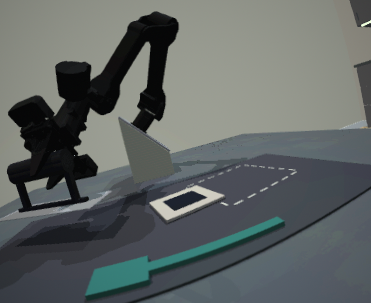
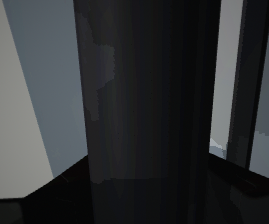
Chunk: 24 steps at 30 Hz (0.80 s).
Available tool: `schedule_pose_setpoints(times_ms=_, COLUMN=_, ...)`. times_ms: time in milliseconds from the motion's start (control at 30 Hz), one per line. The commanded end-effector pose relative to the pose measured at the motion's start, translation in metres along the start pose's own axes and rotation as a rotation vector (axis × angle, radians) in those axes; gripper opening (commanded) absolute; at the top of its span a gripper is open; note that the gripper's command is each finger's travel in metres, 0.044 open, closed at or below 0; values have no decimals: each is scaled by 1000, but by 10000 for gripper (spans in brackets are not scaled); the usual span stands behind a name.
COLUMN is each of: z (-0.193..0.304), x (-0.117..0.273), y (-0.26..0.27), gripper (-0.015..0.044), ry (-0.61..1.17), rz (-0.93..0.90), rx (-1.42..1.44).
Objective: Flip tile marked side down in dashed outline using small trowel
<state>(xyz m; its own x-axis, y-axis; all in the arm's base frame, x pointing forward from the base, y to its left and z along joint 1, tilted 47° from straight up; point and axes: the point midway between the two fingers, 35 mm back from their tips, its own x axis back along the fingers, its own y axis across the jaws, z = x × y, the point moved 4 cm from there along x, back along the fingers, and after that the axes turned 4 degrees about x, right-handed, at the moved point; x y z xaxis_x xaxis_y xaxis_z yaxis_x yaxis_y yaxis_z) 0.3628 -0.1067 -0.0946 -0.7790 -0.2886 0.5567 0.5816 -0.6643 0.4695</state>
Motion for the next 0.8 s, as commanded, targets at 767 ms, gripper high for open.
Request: schedule_pose_setpoints(times_ms=767, z=57, x=-9, y=3, gripper=0, ry=326, rz=-53, rx=413)
